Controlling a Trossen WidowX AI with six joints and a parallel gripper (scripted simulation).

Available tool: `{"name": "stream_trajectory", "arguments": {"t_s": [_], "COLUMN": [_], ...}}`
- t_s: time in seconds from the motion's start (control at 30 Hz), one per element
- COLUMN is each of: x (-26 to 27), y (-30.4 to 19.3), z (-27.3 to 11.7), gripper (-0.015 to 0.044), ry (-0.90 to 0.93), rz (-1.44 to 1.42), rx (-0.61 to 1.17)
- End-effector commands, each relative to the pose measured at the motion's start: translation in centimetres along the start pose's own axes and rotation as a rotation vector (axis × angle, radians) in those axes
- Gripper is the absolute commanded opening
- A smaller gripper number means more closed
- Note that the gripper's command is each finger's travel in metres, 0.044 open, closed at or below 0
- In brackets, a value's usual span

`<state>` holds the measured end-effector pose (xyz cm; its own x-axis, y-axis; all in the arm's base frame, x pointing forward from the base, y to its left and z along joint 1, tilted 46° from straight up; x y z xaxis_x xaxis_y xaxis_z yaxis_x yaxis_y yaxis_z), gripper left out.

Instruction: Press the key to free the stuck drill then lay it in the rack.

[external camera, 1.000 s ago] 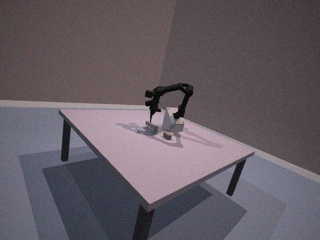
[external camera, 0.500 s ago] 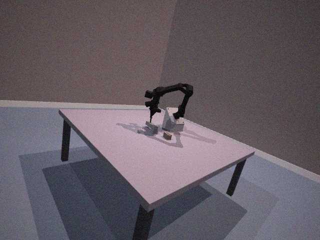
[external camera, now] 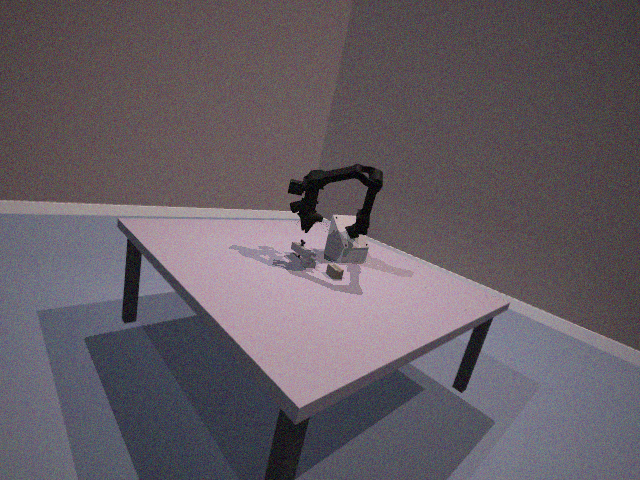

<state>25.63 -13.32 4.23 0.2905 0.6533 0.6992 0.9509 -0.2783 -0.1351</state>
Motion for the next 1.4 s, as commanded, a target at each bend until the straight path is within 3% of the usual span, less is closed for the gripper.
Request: {"name": "stream_trajectory", "arguments": {"t_s": [0.0, 0.23, 0.63, 1.37], "x": [-0.3, 1.4, 16.3, 16.4], "y": [0.2, 0.9, 0.4, 0.3], "z": [-3.9, -2.4, 5.5, 6.0], "gripper": [0.0262, 0.044, 0.044, 0.044], "ry": [-0.005, -0.019, -0.003, 0.0], "rz": [-0.008, -0.158, -1.557, -1.581], "rx": [-0.01, -0.024, -0.013, -0.014]}}
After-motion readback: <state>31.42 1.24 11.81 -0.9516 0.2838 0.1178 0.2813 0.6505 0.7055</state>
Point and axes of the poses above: the point midway between the two fingers, 35 mm back from their tips, its own z axis out along the fingers, its own x axis across the jaws, y = z × x, the point moved 7 cm from there along -z, back along the fingers, and after that the axes turned 1 degree about -z, right-handed, at the moved point
